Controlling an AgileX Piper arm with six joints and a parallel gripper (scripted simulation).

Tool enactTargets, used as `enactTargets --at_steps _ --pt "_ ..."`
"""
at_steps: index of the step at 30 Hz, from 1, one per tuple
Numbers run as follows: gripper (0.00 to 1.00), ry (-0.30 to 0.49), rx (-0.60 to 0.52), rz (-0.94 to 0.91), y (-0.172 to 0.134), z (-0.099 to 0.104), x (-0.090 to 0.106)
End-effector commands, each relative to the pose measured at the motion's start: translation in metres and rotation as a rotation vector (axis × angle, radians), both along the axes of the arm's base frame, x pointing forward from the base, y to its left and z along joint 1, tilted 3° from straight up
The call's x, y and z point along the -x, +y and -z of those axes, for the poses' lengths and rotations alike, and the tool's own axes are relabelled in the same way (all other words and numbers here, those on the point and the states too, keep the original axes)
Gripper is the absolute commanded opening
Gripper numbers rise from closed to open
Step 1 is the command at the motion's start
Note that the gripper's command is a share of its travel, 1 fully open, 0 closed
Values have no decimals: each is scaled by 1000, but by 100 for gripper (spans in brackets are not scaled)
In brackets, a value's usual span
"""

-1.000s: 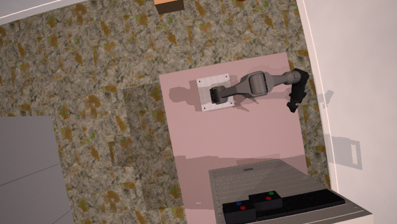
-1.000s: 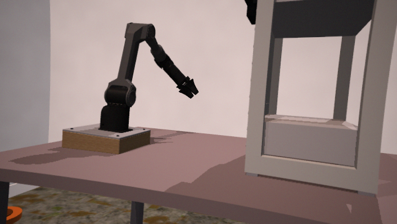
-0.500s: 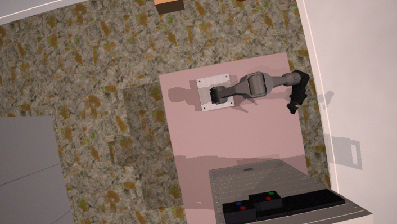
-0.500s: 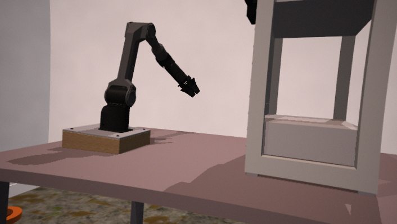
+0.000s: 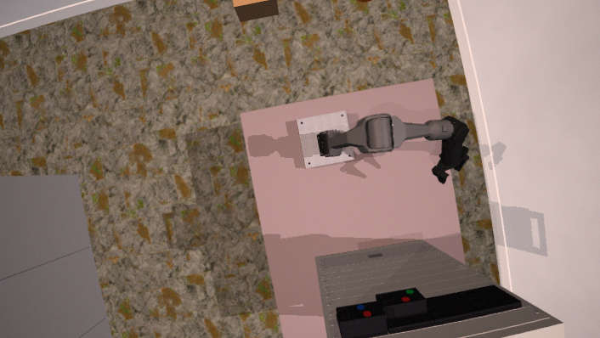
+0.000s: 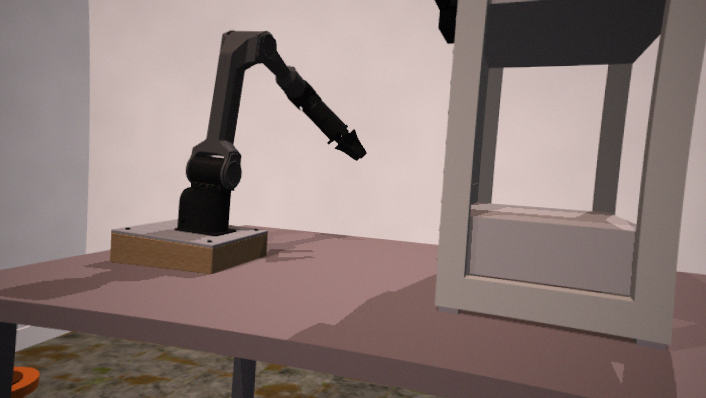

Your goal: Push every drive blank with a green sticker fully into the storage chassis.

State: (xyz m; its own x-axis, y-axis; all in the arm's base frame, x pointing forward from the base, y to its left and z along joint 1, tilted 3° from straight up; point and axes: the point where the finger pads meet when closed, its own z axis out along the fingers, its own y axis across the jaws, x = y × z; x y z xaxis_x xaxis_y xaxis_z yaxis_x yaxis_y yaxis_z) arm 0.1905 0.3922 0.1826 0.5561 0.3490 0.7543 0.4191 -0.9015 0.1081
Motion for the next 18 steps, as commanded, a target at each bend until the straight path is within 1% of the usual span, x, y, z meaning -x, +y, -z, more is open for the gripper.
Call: enactTargets --at_steps 1,2,5,11,17,18 --pt "100 1 -24 14 -3 -5 -5" --pt "100 1 -24 14 -3 -5 -5" --pt "100 8 -86 62 -12 -17 -17" --pt "100 19 -230 170 -36 -44 -45" --pt "100 23 -397 290 -68 -74 -74" --pt "100 23 -397 290 -68 -74 -74"
